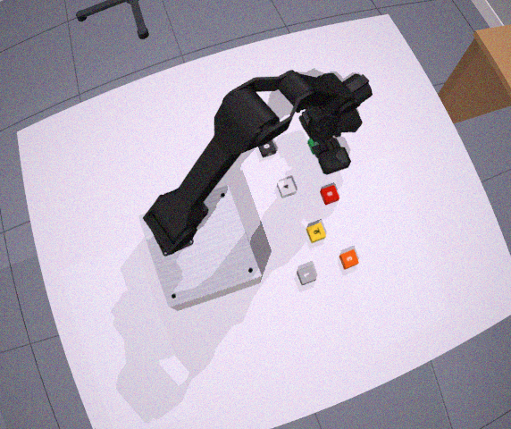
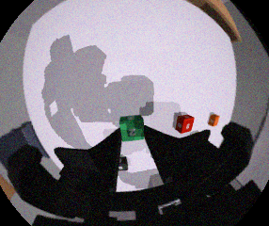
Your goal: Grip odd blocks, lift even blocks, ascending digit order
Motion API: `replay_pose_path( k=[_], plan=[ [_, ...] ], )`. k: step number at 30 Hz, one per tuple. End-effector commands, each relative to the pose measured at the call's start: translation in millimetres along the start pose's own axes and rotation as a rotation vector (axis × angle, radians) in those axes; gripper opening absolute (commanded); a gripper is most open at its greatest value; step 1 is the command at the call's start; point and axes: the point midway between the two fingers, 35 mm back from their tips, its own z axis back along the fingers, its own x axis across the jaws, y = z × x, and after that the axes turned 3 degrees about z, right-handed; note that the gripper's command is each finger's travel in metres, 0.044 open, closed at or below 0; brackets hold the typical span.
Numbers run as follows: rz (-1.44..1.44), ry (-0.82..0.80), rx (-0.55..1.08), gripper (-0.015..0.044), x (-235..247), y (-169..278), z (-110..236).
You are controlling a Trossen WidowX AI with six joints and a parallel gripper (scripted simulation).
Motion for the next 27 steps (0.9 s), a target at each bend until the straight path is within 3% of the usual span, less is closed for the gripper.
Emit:
replay_pose_path(
  k=[1,17,27],
  plan=[
    [0.002,0.004,-0.001,0.012,-0.7,-0.1,-5.2],
    [0.002,0.004,0.0,0.012,-0.7,0.1,-13.5],
    [0.002,0.004,0.0,0.0382,-0.7,0.1,-13.5]
  ],
)
